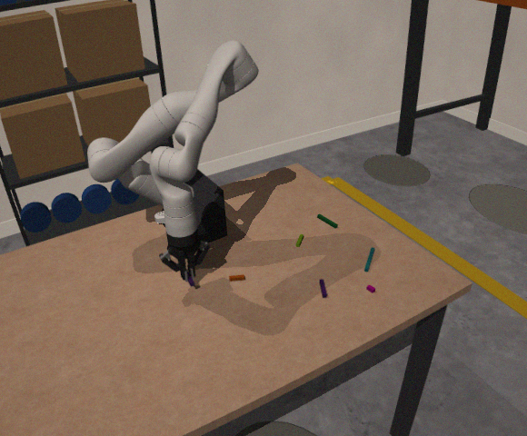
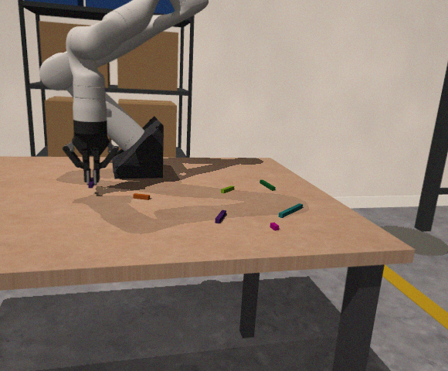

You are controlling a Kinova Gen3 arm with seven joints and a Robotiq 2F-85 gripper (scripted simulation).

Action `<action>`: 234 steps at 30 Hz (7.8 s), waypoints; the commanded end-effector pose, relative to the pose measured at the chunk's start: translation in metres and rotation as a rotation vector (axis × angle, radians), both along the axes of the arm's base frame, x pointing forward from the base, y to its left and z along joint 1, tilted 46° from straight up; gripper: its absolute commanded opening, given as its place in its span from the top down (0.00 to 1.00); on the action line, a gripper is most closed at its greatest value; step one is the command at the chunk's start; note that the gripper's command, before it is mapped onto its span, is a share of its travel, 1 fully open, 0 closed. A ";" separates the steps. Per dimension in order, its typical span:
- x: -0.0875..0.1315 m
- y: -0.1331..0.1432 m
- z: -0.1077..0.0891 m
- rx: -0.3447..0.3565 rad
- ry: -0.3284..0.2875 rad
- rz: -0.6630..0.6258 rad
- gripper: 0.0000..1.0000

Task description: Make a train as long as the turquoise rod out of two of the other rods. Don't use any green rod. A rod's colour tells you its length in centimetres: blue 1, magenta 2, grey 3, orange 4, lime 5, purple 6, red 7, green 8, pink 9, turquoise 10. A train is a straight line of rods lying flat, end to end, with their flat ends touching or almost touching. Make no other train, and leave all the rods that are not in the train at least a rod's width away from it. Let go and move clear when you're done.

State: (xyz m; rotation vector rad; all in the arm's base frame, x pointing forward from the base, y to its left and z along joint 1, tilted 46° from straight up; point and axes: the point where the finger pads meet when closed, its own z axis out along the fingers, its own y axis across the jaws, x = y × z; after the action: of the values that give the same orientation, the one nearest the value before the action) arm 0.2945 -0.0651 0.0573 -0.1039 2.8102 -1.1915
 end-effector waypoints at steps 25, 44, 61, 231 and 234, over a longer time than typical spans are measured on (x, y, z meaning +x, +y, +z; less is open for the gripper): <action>-0.005 0.056 0.048 0.010 -0.005 0.018 0.95; 0.002 0.064 0.042 -0.005 0.055 0.084 0.95; 0.029 0.120 -0.006 -0.086 0.439 0.473 0.95; 0.050 0.106 -0.134 -0.127 0.832 0.837 0.95; 0.050 0.106 -0.134 -0.127 0.832 0.837 0.95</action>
State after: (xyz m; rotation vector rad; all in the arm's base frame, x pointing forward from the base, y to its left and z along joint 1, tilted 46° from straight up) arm 0.3443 0.0402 -0.0774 -1.9335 2.6314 -1.2316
